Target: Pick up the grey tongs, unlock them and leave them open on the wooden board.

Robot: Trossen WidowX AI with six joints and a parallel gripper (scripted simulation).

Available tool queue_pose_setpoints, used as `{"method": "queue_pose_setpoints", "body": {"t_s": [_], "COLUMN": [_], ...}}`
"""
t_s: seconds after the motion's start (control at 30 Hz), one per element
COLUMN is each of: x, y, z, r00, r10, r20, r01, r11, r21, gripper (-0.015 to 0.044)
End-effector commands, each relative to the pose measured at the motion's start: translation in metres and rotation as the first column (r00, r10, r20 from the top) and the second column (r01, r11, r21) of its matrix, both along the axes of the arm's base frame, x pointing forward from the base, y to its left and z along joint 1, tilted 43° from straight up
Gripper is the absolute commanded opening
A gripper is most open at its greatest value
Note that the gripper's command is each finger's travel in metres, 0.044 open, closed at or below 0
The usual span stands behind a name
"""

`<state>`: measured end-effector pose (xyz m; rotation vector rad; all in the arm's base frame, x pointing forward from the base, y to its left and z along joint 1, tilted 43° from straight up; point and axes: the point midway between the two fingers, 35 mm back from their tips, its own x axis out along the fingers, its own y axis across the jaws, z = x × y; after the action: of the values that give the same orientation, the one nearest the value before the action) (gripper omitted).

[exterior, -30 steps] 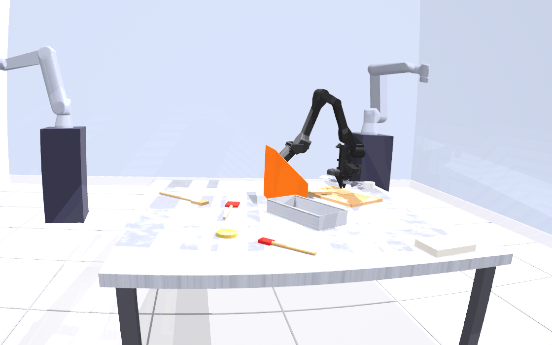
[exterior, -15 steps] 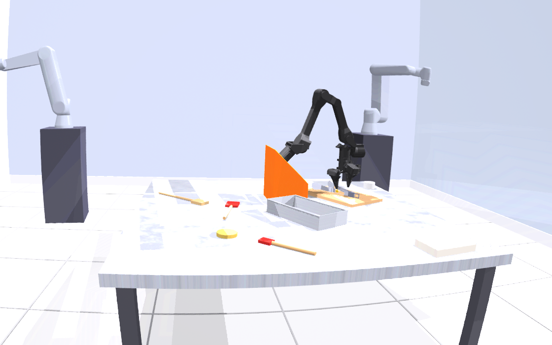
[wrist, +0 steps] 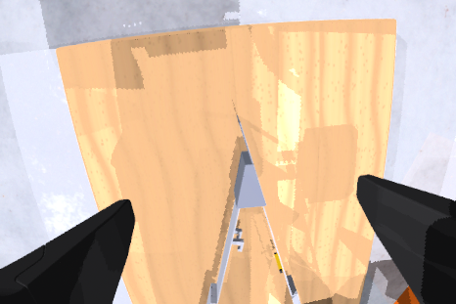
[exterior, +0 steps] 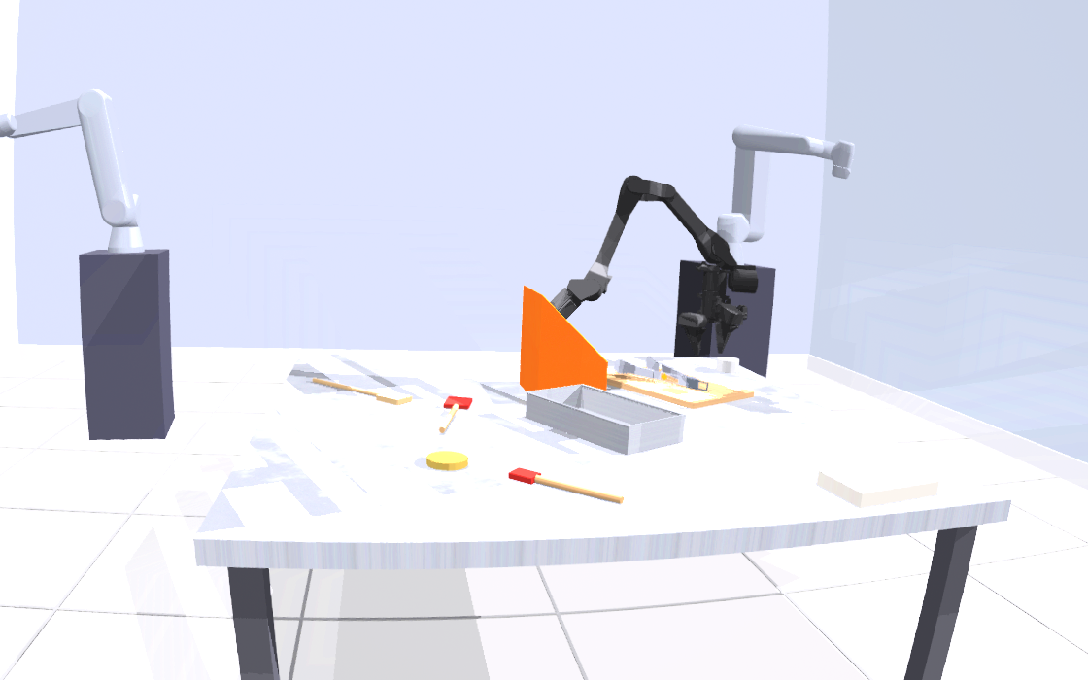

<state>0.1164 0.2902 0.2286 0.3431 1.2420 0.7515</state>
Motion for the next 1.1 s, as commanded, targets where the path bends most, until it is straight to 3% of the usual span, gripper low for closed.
{"method": "queue_pose_setpoints", "body": {"t_s": [0.0,0.43,1.07], "x": [0.032,0.026,0.026], "y": [-0.024,-0.064,-0.064], "z": [0.035,0.078,0.078], "r00": [1.000,1.000,1.000], "r10": [0.006,-0.009,-0.009], "r20": [-0.001,0.013,0.013], "r01": [-0.006,0.009,0.009], "r11": [1.000,1.000,1.000], "r21": [0.007,0.022,0.022], "gripper": [0.0440,0.0440,0.0440]}}
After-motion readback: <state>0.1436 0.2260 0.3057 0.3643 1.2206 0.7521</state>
